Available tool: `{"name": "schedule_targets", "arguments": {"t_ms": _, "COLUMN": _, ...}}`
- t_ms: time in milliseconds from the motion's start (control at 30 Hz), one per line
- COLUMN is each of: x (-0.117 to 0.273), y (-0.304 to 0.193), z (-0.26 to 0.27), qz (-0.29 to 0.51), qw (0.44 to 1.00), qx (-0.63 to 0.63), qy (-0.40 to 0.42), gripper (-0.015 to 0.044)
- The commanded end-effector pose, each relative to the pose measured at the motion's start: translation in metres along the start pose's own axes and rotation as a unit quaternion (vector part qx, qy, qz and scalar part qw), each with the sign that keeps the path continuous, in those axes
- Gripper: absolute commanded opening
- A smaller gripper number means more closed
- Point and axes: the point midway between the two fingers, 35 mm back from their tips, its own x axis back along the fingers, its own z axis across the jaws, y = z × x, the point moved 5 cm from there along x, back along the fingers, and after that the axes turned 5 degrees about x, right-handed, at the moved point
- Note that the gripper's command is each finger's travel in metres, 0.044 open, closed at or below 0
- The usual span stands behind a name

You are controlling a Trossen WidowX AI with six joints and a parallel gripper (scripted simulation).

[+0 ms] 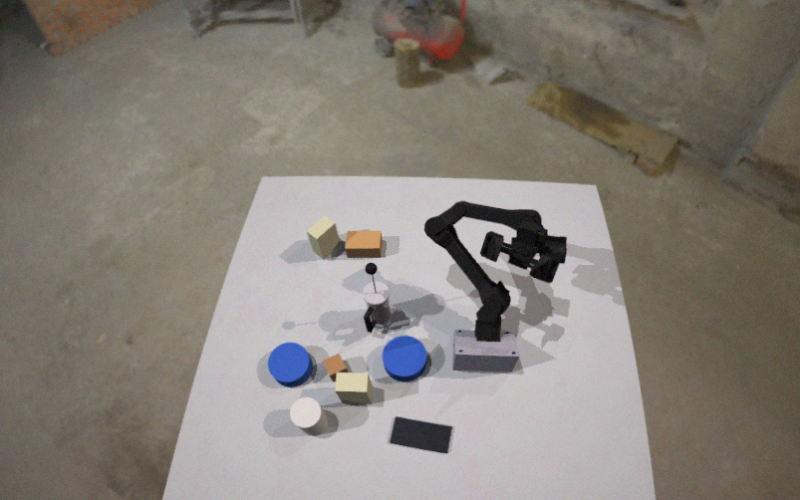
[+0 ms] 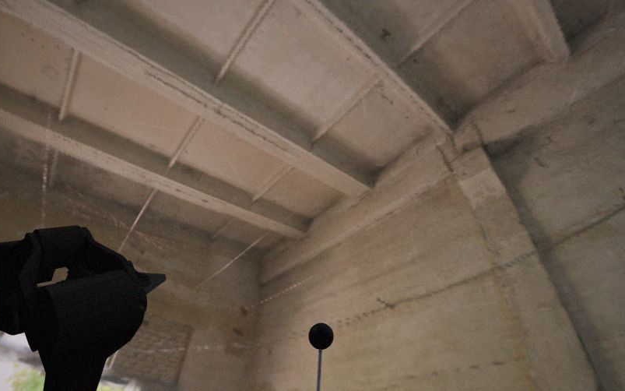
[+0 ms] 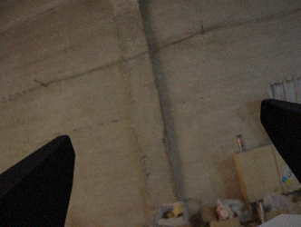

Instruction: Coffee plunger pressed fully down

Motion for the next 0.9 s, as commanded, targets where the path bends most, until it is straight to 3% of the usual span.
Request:
{"name": "schedule_targets", "arguments": {"t_ms": 0, "x": 0.0, "y": 0.0, "z": 0.0, "qz": 0.004, "qw": 1.0, "qx": 0.001, "qy": -0.001, "gripper": 0.0426}}
{"name": "schedule_targets", "arguments": {"t_ms": 167, "x": -0.006, "y": -0.003, "z": 0.002, "qz": 0.049, "qw": 0.999, "qx": -0.008, "qy": -0.02, "gripper": 0.044}}
{"name": "schedule_targets", "arguments": {"t_ms": 600, "x": -0.046, "y": -0.003, "z": -0.009, "qz": 0.188, "qw": 0.969, "qx": 0.001, "qy": -0.161, "gripper": 0.044}}
{"name": "schedule_targets", "arguments": {"t_ms": 867, "x": -0.083, "y": 0.0, "z": -0.04, "qz": 0.258, "qw": 0.92, "qx": 0.021, "qy": -0.295, "gripper": 0.044}}
